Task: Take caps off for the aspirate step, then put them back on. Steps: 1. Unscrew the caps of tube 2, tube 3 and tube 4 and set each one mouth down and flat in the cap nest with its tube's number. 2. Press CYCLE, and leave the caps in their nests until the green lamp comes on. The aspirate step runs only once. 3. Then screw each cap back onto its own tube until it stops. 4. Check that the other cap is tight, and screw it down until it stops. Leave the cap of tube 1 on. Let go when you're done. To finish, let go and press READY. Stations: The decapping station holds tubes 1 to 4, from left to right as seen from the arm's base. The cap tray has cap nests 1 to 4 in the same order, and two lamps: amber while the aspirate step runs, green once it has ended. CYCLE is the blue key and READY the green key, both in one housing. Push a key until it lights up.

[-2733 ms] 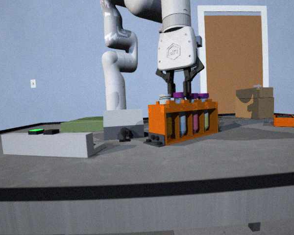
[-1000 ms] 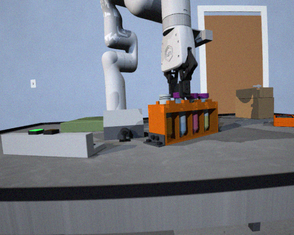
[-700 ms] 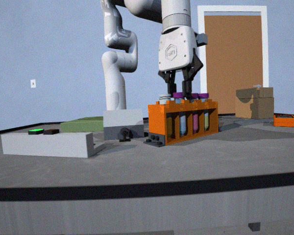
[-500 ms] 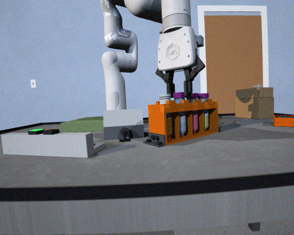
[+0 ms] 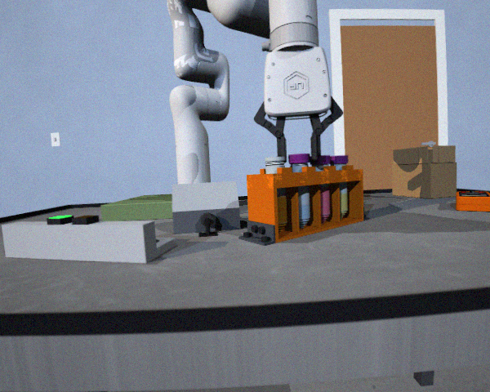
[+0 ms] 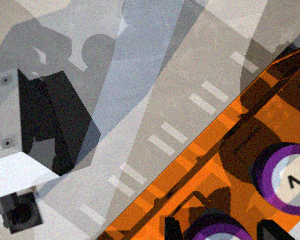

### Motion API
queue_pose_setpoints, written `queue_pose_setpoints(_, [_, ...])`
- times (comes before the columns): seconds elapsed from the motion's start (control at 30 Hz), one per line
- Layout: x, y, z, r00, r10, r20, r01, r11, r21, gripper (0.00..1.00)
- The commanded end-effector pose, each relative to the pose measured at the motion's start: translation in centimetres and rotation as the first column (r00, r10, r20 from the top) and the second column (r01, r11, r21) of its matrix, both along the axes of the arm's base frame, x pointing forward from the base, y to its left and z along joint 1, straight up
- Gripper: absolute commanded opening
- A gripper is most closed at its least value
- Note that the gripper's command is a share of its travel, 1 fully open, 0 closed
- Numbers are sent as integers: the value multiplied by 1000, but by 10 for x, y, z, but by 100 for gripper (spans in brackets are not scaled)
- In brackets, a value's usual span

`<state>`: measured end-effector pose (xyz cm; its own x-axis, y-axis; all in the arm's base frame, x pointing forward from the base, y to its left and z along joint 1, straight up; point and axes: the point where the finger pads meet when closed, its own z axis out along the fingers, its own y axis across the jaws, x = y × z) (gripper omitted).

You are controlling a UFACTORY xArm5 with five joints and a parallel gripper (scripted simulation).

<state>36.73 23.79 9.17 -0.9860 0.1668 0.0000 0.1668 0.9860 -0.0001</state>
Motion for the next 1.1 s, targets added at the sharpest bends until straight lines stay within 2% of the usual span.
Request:
queue_pose_setpoints(0.0, [1, 1, 1, 1000, 19, 2, -19, 1000, 3, 0])
queue_pose_setpoints(0.47, [1, 1, 1, 1000, 19, 2, -19, 1000, 3, 0])
queue_pose_setpoints(0.6, [1, 1, 1, 984, -180, 1, 180, 984, 3, 0])
queue_pose_setpoints(0.8, [1, 1, 1, 895, -446, 0, 446, 895, 4, 0])
queue_pose_setpoints(0.93, [1, 1, 1, 806, -591, 0, 591, 806, 4, 0])
queue_pose_setpoints(1.0, [1, 1, 1, 806, -591, 0, 591, 806, 4, 0])
queue_pose_setpoints(1.07, [1, 1, 1, 729, -684, -1, 684, 729, 4, 0])
